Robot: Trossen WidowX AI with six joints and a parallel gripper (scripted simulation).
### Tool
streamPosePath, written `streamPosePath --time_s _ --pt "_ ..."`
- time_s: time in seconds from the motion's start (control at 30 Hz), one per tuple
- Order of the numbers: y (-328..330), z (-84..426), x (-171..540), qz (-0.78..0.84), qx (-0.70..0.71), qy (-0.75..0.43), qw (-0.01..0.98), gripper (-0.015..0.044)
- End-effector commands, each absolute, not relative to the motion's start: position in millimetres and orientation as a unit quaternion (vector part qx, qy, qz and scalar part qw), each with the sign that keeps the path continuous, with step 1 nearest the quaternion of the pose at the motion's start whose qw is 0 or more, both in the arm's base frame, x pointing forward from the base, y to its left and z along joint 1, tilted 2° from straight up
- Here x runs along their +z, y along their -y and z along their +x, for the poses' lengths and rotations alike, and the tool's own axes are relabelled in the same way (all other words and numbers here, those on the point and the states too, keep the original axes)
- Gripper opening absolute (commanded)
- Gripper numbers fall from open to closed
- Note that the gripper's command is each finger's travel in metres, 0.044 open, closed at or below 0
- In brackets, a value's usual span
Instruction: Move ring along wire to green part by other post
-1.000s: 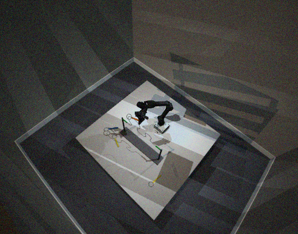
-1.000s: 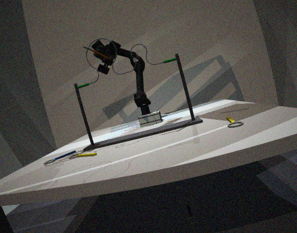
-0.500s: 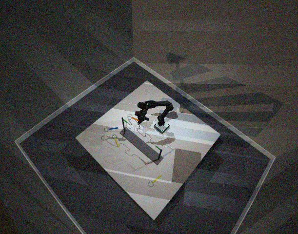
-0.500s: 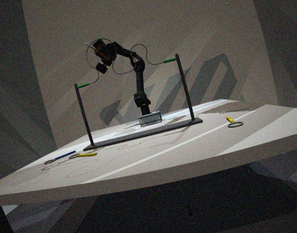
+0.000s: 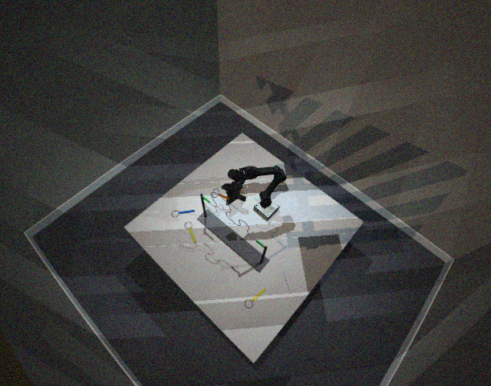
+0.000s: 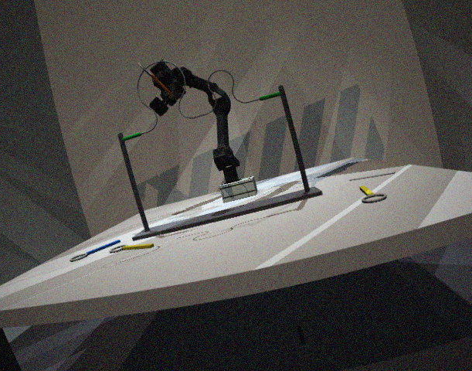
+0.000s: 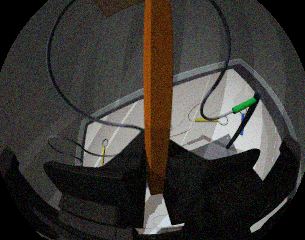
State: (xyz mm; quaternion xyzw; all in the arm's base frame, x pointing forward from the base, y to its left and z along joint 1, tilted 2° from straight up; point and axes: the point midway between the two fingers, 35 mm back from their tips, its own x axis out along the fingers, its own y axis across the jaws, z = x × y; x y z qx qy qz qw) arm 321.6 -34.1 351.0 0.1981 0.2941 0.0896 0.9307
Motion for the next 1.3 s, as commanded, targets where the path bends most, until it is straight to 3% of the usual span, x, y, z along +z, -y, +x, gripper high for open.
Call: streamPosePath --time_s 0.0,1.27 --pt "36 322 350 0.173 0.083 -0.291 0.937 -0.015" --pt "52 325 347 -0.052 0.023 -0.261 0.964 -0.015"
